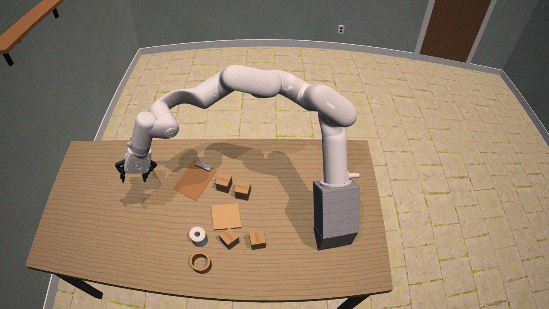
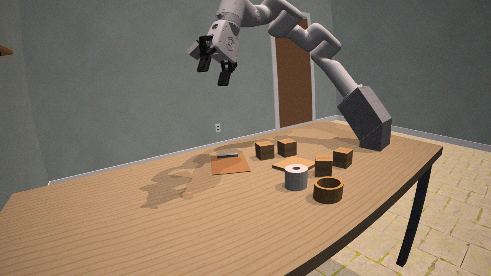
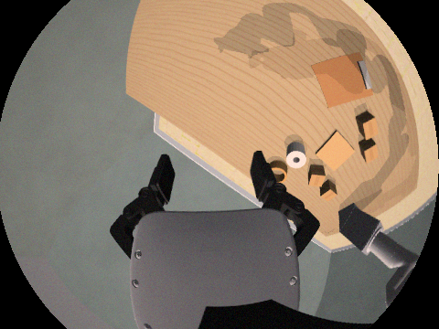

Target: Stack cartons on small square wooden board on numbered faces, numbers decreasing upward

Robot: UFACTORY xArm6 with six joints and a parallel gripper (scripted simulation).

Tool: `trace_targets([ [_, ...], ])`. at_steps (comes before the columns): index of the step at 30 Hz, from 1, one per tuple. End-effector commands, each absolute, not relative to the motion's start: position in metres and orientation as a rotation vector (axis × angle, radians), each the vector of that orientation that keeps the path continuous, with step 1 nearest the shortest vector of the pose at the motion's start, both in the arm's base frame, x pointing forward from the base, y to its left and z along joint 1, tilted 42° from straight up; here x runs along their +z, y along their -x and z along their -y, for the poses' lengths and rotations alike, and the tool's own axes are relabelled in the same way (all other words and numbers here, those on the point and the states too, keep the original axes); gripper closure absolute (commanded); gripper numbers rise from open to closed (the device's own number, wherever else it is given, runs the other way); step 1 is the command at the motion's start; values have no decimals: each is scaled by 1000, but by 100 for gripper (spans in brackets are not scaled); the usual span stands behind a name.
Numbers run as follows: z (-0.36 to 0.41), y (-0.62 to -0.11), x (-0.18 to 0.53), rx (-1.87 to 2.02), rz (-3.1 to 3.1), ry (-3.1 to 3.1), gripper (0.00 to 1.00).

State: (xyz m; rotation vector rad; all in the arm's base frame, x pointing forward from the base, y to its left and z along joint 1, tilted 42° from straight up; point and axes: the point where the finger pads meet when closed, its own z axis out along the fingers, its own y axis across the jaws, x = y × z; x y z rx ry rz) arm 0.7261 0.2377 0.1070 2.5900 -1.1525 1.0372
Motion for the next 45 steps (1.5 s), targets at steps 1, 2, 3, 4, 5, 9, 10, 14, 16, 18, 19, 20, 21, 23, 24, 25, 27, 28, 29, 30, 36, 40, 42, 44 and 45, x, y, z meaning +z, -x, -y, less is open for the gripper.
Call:
trace_targets([
  [1,-240,-726,110,1043,1152,-2593,0],
  [2,-240,-726,110,1043,1152,-2593,0],
  [3,-240,-726,110,1043,1152,-2593,0],
  [4,-240,-726,110,1043,1152,-2593,0],
  [5,-240,-726,110,1043,1152,-2593,0],
  [9,-240,-726,110,1043,1152,-2593,0],
  [10,-240,-726,110,1043,1152,-2593,0],
  [14,-240,-726,110,1043,1152,-2593,0],
  [16,-240,-726,110,1043,1152,-2593,0],
  [18,-239,-726,110,1043,1152,-2593,0],
  [19,-238,-726,109,1041,1149,-2592,0],
  [20,-235,-726,109,1038,1140,-2589,0],
  [21,-229,-725,108,1031,1126,-2585,0],
  [23,-207,-721,104,1007,1074,-2571,0],
  [24,-191,-718,102,987,1036,-2560,0],
  [25,-172,-713,99,962,991,-2548,0],
  [27,-140,-701,94,895,883,-2521,0],
  [28,-128,-695,92,853,822,-2507,0],
  [29,-115,-688,89,805,759,-2494,0],
  [30,-102,-680,87,754,695,-2481,0],
  [36,-42,-636,73,534,451,-2443,0],
  [40,-13,-604,65,362,282,-2427,0],
  [42,4,-585,60,315,238,-2424,0],
  [44,21,-567,55,295,219,-2423,0],
  [45,30,-558,53,292,216,-2423,0],
])
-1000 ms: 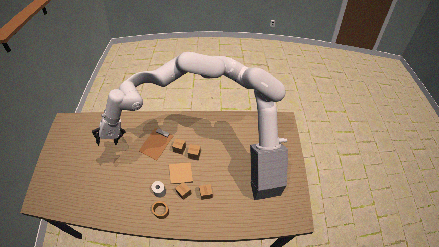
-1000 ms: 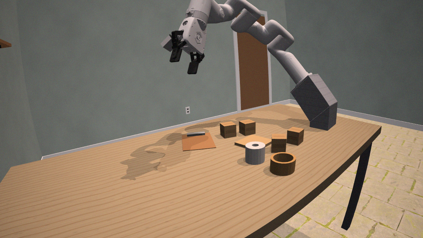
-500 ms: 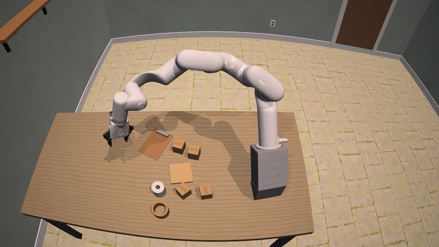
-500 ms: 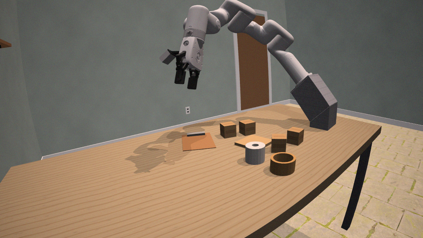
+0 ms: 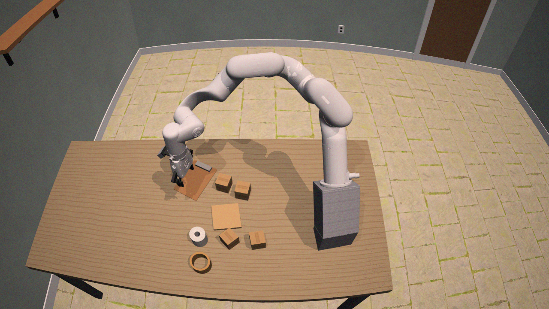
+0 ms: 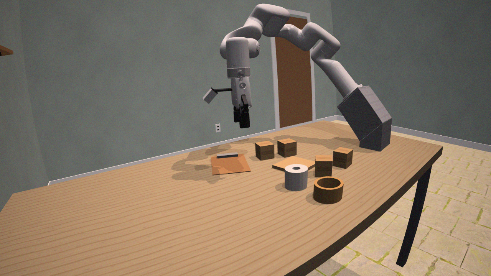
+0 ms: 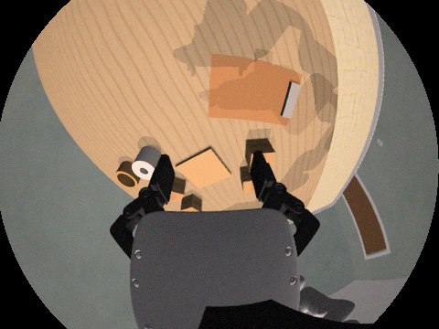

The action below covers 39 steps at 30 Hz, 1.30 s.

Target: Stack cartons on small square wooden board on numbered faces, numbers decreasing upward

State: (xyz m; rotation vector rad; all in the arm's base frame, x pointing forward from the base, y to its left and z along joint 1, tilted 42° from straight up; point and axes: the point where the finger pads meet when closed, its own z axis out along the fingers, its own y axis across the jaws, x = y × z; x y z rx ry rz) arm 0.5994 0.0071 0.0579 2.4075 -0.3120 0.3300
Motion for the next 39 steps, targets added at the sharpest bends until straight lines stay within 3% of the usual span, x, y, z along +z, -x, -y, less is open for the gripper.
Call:
trace_targets([
  [1,38,-549,51,291,215,-2423,0],
  [11,110,-471,38,291,215,-2423,0],
  [39,112,-471,35,291,216,-2423,0],
])
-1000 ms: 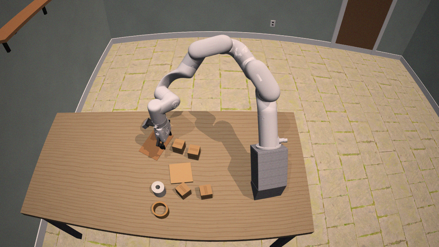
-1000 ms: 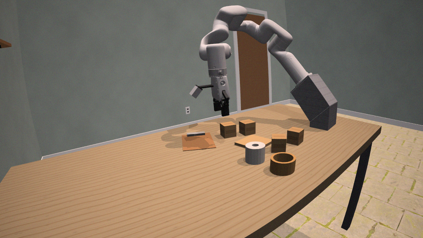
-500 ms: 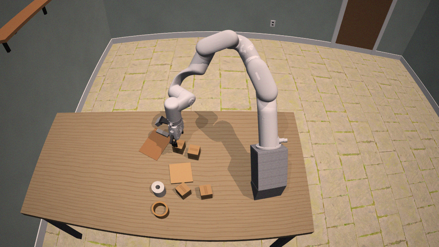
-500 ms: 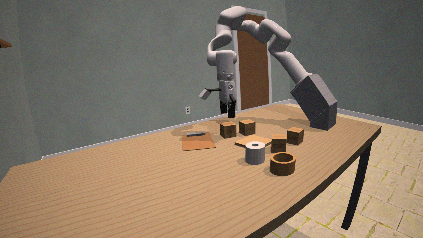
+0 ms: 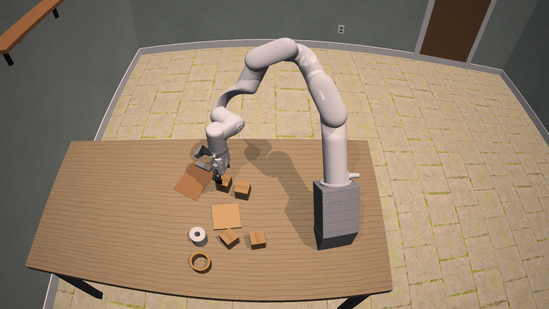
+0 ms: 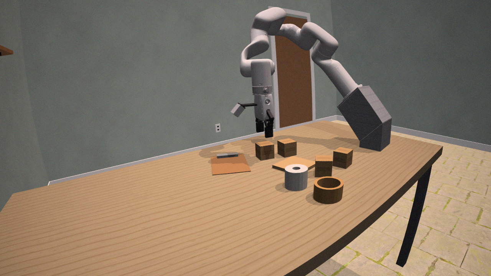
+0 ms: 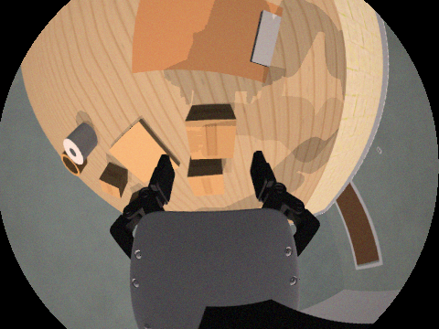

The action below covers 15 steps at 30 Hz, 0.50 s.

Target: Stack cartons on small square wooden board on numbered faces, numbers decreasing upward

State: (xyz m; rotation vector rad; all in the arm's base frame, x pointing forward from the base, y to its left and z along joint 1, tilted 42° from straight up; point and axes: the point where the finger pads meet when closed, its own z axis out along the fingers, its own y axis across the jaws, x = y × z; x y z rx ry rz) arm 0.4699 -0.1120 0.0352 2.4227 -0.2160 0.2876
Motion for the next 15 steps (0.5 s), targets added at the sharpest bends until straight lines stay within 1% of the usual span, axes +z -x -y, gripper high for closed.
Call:
trace_targets([
  [1,112,-471,35,291,216,-2423,0],
  [15,122,-473,24,291,216,-2424,0],
])
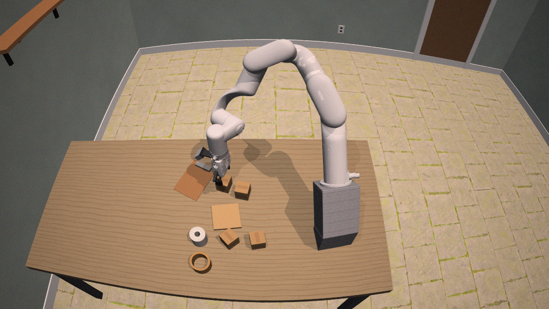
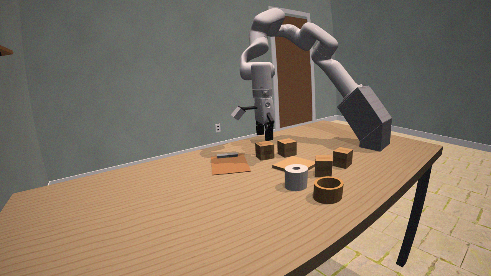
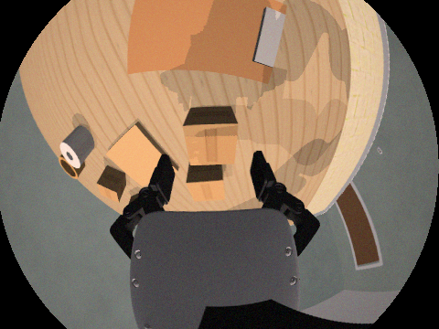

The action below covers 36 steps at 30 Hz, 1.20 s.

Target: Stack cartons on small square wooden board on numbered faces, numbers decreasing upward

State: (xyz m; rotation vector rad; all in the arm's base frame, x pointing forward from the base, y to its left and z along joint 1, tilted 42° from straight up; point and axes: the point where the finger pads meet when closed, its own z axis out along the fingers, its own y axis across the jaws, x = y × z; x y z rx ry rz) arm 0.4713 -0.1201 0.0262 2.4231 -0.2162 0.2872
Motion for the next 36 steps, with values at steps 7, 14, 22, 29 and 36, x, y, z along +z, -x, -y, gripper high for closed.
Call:
trace_targets([
  [7,127,-474,18,291,216,-2425,0],
  [14,135,-475,9,290,216,-2425,0],
  [22,141,-477,3,291,216,-2425,0],
  [29,147,-478,-4,291,216,-2425,0],
  [36,150,-479,-8,291,216,-2425,0],
])
